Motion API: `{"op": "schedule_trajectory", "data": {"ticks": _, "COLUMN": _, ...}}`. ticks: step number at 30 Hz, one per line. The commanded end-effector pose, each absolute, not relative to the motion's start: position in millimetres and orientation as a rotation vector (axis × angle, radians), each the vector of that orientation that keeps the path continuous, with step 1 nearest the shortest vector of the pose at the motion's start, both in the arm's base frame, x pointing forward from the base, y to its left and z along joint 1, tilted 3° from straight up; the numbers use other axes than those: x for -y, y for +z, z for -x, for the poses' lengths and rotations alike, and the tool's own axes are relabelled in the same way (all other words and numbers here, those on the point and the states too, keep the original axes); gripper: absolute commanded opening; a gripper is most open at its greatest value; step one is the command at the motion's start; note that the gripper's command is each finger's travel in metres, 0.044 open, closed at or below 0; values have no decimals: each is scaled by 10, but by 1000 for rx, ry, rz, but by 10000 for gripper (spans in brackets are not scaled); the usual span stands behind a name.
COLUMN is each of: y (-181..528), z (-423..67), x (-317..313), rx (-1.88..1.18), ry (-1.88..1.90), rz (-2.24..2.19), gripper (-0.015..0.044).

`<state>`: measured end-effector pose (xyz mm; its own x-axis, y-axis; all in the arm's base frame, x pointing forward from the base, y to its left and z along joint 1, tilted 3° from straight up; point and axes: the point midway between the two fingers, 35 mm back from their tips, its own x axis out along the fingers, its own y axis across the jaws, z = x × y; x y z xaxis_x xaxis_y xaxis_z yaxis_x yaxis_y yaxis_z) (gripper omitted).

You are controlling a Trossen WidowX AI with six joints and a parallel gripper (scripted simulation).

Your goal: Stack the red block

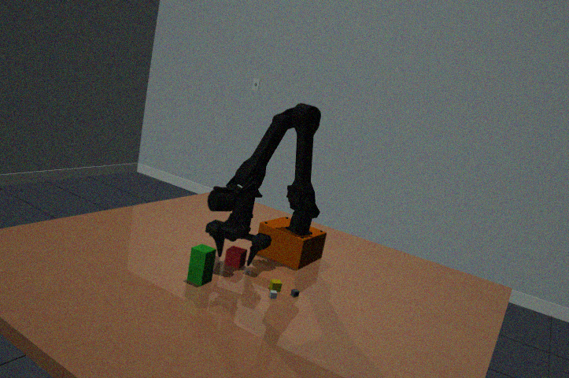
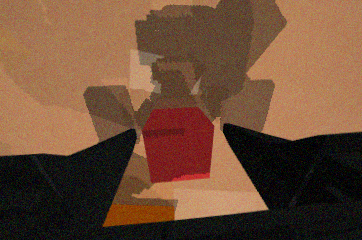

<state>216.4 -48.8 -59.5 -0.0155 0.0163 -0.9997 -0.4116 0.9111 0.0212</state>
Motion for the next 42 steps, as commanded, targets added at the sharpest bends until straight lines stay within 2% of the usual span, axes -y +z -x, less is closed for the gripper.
{"op": "schedule_trajectory", "data": {"ticks": 1, "y": -632, "z": -2124, "x": 470, "rx": -1565, "ry": 354, "rz": 309, "gripper": 440}}
{"op": "schedule_trajectory", "data": {"ticks": 15, "y": -623, "z": -2124, "x": 470, "rx": -1565, "ry": 354, "rz": 309, "gripper": 440}}
{"op": "schedule_trajectory", "data": {"ticks": 23, "y": -623, "z": -2124, "x": 470, "rx": -1565, "ry": 354, "rz": 309, "gripper": 230}}
{"op": "schedule_trajectory", "data": {"ticks": 32, "y": -623, "z": -2124, "x": 470, "rx": -1565, "ry": 354, "rz": 309, "gripper": 170}}
{"op": "schedule_trajectory", "data": {"ticks": 38, "y": -489, "z": -2140, "x": 479, "rx": -1565, "ry": 354, "rz": 309, "gripper": 12}}
{"op": "schedule_trajectory", "data": {"ticks": 42, "y": -308, "z": -2151, "x": 487, "rx": -1565, "ry": 353, "rz": 309, "gripper": 0}}
